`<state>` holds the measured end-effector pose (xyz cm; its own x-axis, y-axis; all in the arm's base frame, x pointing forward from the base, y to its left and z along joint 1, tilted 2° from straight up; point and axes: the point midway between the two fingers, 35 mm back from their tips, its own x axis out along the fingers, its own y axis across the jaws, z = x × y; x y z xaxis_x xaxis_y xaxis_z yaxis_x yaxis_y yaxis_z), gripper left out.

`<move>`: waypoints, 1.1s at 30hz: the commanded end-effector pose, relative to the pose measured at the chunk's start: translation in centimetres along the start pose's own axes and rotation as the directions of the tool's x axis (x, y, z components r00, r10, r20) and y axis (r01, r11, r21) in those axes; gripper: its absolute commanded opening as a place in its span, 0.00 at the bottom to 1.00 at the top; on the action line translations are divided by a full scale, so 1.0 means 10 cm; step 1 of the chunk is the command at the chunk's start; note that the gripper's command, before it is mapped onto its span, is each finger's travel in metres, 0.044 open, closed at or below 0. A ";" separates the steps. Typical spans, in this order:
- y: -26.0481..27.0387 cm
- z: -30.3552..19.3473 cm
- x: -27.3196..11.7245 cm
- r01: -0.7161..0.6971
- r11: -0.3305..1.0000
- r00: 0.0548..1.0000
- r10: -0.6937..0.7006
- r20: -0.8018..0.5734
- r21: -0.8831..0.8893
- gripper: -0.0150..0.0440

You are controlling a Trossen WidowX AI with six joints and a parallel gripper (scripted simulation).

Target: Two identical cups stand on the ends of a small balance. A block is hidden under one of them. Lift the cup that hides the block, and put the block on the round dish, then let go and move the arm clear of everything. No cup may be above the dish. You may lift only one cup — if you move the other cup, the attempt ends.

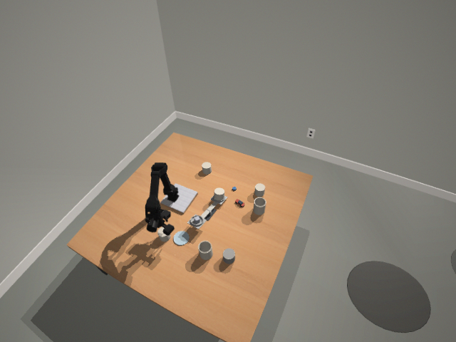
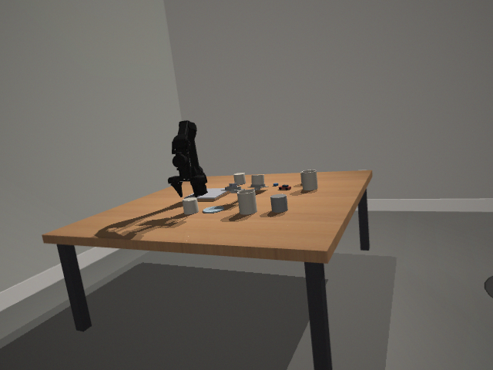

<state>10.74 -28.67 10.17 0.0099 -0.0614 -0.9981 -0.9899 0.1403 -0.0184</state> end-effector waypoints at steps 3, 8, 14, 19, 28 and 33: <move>-0.07 0.03 -0.08 0.016 1.000 1.000 -0.016 -0.001 -0.016 0.91; -0.41 0.17 -0.17 0.067 0.998 0.998 -0.067 -0.015 -0.001 0.69; -0.69 0.43 -0.26 0.059 0.992 0.998 -0.058 -0.010 0.112 0.69; -1.03 0.85 -0.38 0.048 0.968 0.999 -0.047 -0.008 0.246 0.69; -1.41 1.74 -0.61 -0.001 0.867 1.000 -0.011 0.022 0.498 0.69; -1.41 1.76 -0.62 -0.002 0.865 1.000 -0.010 0.022 0.502 0.69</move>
<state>27.08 -13.04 15.40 0.0274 -0.0390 -0.9989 -0.8055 0.5909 -0.0452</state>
